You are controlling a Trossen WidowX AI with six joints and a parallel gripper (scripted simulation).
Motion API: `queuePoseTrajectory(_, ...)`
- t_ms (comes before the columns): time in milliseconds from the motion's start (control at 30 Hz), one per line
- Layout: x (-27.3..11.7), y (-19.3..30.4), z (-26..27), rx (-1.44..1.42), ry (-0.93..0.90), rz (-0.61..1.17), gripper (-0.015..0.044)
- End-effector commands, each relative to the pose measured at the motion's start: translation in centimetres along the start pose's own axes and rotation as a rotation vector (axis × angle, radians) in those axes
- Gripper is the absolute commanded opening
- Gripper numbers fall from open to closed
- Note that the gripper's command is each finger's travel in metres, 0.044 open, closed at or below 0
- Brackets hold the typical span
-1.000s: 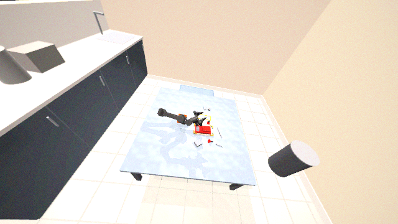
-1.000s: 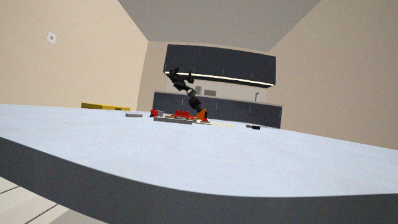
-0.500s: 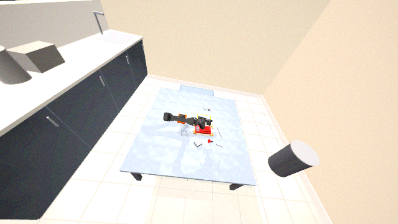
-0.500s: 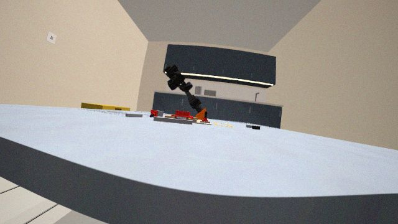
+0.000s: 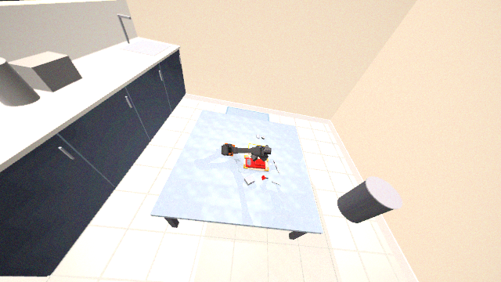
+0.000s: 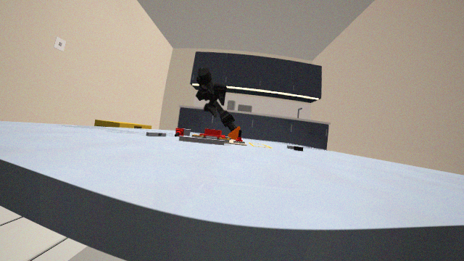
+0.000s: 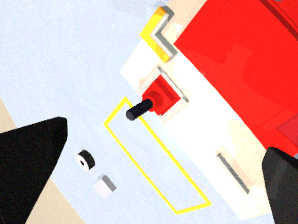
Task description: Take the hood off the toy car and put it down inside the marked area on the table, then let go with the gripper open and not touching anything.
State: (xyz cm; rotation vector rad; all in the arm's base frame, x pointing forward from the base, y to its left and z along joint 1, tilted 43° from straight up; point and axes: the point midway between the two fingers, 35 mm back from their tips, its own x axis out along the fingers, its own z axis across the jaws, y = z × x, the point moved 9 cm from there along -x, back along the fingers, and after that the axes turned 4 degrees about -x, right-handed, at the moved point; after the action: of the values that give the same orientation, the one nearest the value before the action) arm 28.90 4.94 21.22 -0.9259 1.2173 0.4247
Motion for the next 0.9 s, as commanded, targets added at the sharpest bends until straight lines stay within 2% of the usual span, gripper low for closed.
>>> queuePoseTrajectory(0,4.74,0.55,4.49,-0.997,0.61,0.149,0.044)
queuePoseTrajectory(867,4.91,0.25,4.29,-0.997,0.61,0.149,0.044)
